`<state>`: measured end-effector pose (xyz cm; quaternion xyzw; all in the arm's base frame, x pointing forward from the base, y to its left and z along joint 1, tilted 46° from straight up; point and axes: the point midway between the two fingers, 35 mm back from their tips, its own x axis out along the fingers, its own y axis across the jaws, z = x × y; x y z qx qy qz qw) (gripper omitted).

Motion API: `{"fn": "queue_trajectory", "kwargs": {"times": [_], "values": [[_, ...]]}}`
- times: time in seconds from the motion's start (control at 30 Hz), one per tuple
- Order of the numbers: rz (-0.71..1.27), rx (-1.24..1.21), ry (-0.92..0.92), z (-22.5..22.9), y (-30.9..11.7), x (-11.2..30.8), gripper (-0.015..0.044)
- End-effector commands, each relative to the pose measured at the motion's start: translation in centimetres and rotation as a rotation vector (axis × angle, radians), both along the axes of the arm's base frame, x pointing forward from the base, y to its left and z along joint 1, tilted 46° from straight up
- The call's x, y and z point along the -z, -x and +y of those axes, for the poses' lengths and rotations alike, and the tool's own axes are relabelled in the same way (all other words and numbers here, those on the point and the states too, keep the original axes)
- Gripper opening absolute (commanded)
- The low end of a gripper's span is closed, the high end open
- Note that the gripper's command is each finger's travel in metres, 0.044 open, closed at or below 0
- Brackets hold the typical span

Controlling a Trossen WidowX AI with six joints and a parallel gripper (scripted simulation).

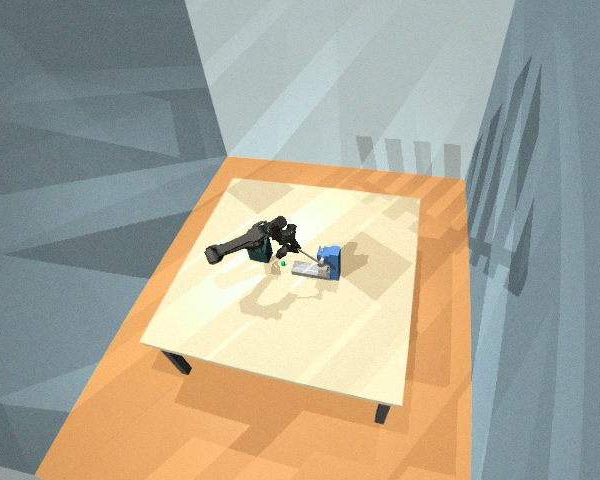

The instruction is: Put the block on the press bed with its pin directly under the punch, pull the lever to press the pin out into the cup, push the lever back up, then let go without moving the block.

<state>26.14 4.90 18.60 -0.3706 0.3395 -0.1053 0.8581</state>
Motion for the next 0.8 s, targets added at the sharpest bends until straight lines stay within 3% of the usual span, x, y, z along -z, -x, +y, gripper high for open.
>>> {"fn": "queue_trajectory", "kwargs": {"times": [0.0,0.77], "values": [[0.013,0.005,0.014,-0.59,0.46,0.46,0.0000],[0.013,0.005,0.014,-1.27,1.00,1.07,0.0000]]}}
